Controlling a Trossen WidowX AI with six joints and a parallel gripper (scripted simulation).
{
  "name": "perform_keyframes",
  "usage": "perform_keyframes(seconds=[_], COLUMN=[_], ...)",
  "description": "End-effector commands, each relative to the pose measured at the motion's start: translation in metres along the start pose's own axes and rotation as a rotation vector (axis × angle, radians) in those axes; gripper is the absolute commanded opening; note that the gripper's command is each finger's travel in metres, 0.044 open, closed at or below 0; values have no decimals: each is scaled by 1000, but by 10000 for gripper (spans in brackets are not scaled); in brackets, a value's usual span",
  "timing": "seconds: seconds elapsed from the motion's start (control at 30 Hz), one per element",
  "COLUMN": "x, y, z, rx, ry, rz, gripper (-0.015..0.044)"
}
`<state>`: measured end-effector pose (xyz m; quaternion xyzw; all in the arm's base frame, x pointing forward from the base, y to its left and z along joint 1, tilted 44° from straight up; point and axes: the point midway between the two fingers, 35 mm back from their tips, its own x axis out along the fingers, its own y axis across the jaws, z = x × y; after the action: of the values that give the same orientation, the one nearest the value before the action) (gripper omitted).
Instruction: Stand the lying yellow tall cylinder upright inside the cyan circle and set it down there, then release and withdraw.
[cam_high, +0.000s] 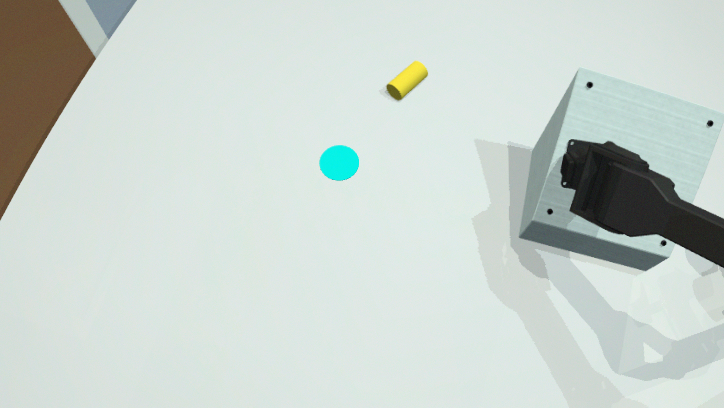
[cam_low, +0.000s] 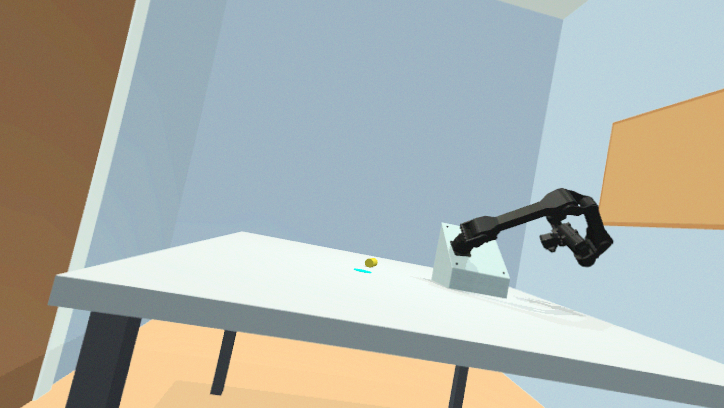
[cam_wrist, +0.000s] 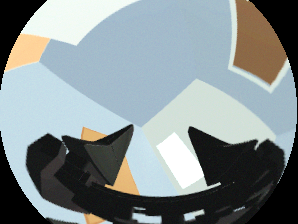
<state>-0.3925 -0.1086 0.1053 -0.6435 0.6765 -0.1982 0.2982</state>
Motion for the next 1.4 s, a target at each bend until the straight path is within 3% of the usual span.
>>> perform_keyframes(seconds=[0.0,0.1,0.67,1.37], x=[0,-6,-108,-254], y=[0,0,8,-15], z=[0,3,9,13], rx=[-1,-16,-419,-923], ry=[0,3,-11,-270], rz=[1,11,268,700], gripper=[374,309,309,309])
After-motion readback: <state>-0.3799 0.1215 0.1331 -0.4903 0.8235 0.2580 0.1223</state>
